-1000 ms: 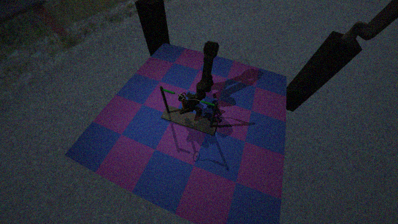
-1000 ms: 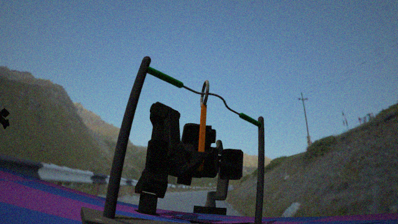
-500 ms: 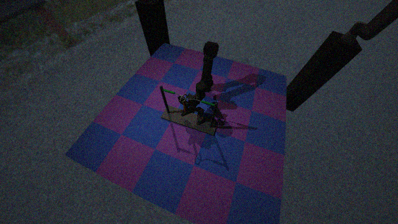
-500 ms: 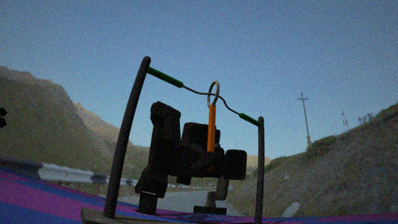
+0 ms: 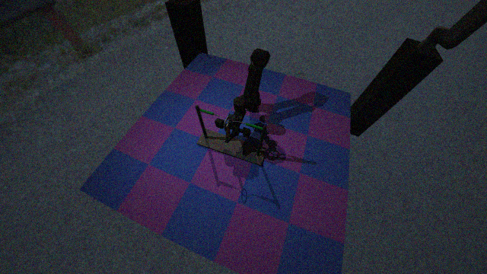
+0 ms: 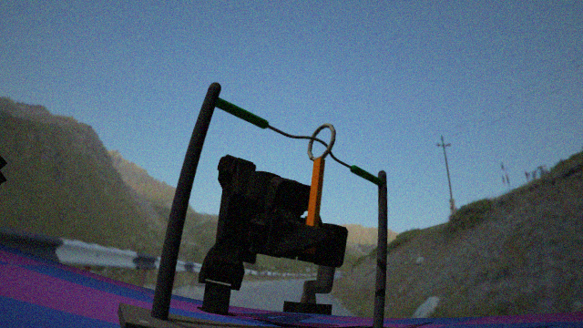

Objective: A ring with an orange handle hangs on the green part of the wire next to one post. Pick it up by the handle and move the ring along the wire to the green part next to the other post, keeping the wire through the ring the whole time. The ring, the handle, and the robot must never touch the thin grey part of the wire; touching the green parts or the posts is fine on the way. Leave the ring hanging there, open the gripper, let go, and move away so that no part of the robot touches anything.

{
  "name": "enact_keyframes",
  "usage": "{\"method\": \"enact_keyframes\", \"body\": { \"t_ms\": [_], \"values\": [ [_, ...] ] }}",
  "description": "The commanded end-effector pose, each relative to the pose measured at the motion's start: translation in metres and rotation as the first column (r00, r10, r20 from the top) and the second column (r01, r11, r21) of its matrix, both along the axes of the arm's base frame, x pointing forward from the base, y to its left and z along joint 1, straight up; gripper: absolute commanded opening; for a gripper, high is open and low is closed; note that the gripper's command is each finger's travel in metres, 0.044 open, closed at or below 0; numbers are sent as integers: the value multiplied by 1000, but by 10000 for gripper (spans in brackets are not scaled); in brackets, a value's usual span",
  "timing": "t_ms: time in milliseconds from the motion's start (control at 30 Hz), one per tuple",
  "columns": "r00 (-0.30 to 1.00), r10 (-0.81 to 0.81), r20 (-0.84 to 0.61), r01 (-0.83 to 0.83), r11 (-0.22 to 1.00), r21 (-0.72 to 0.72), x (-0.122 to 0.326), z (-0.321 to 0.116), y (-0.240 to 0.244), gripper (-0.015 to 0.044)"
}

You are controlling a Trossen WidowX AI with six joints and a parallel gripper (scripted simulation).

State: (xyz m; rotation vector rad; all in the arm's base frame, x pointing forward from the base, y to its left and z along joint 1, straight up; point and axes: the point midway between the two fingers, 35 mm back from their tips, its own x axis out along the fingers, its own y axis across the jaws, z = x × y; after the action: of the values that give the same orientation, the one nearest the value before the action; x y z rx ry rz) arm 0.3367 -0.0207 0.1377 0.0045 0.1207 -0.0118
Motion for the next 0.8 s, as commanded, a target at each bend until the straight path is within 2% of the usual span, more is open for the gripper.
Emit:
{"method": "enact_keyframes", "body": {
  "t_ms": [0,433,767],
  "values": [
    [995,96,-21,-97,995,-18,-4,3,1,-150],
    [934,356,-31,-358,932,-56,-7,2,8,-150],
    [901,433,-34,-434,898,-67,-12,2,15,-150]
  ]
}}
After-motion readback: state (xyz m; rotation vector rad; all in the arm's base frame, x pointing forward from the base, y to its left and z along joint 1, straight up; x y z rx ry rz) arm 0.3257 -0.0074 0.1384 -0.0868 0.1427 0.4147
